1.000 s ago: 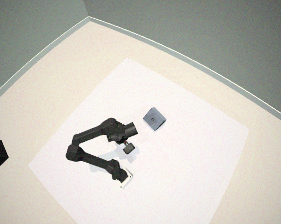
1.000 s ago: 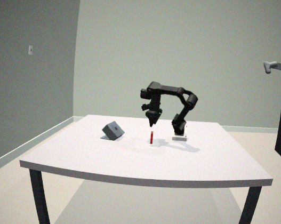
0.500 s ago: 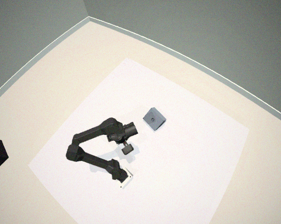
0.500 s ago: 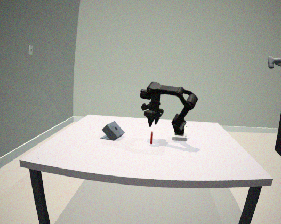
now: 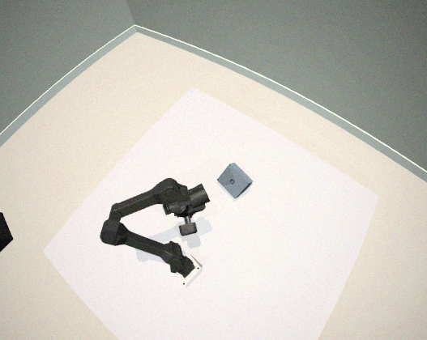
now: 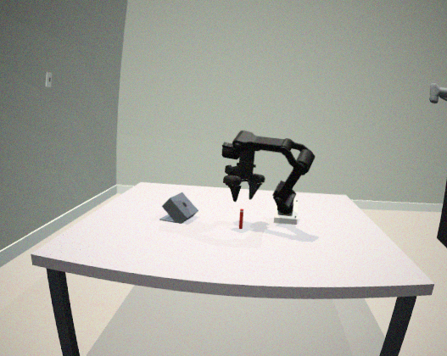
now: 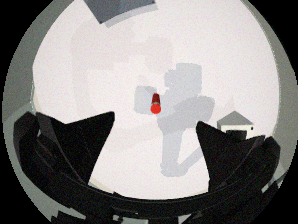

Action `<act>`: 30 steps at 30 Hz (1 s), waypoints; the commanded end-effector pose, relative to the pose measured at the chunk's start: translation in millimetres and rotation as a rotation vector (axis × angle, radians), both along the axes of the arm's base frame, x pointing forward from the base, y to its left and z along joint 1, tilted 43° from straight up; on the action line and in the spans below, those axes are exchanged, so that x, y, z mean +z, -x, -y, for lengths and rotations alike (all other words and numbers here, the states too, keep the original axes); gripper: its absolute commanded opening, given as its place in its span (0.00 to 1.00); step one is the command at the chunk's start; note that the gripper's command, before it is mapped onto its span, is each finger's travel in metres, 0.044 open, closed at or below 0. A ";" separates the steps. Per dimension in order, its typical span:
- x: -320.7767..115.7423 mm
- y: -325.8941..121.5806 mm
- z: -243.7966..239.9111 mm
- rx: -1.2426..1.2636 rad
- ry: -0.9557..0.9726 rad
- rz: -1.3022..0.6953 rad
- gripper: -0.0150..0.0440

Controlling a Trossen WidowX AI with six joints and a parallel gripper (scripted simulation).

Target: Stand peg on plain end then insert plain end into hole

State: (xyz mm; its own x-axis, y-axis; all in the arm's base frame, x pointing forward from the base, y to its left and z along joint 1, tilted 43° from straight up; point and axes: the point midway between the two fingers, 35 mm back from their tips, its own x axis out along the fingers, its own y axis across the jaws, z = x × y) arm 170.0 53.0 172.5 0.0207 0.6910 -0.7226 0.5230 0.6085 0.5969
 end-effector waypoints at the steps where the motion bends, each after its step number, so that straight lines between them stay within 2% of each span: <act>1: -1.4 0.0 -1.1 -0.052 0.001 -0.057 1.00; 30: -6.3 -1.1 -8.1 -0.526 0.008 -0.529 1.00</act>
